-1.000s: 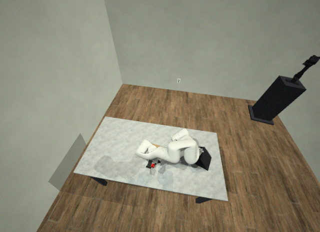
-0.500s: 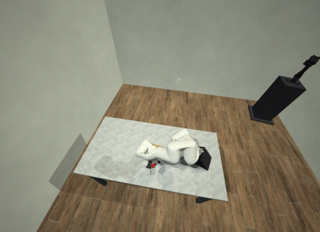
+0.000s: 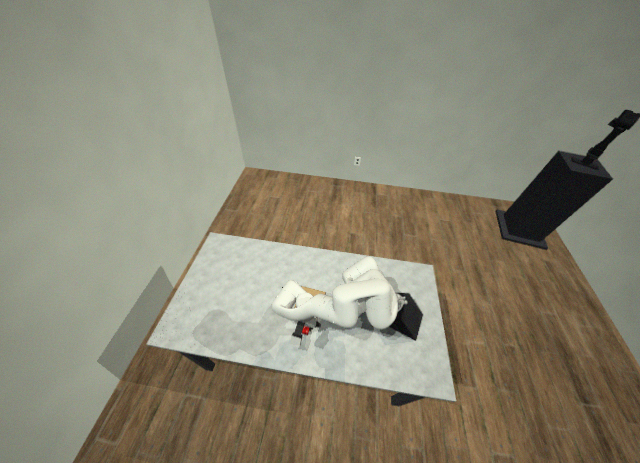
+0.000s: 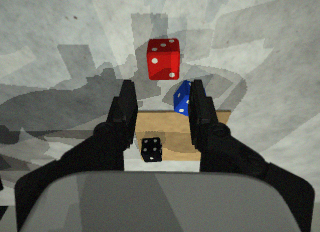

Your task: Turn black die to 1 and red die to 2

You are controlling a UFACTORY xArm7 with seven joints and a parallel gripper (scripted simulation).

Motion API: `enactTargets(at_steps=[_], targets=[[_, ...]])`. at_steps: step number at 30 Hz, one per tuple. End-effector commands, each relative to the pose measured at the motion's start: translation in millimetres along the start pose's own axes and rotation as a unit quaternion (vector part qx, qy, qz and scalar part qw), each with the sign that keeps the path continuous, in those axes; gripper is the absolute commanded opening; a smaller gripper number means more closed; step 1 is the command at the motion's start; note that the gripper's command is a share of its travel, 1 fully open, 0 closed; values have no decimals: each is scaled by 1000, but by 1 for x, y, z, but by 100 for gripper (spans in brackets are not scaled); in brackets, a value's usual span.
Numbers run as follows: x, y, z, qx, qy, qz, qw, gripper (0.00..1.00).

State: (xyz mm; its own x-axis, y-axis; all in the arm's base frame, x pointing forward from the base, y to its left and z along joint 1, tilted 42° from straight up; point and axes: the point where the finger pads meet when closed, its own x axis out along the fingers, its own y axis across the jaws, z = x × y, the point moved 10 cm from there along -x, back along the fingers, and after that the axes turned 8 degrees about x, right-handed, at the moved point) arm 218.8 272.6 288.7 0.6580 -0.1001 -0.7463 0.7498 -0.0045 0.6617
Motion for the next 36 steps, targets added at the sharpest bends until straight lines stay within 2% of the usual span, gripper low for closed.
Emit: enactTargets(at_steps=[1, 19, 36], targets=[[7, 0, 0, 0, 1, 1, 1000, 47], [26, 0, -1, 0, 1, 1, 1000, 47], [29, 0, -1, 0, 1, 1, 1000, 47]])
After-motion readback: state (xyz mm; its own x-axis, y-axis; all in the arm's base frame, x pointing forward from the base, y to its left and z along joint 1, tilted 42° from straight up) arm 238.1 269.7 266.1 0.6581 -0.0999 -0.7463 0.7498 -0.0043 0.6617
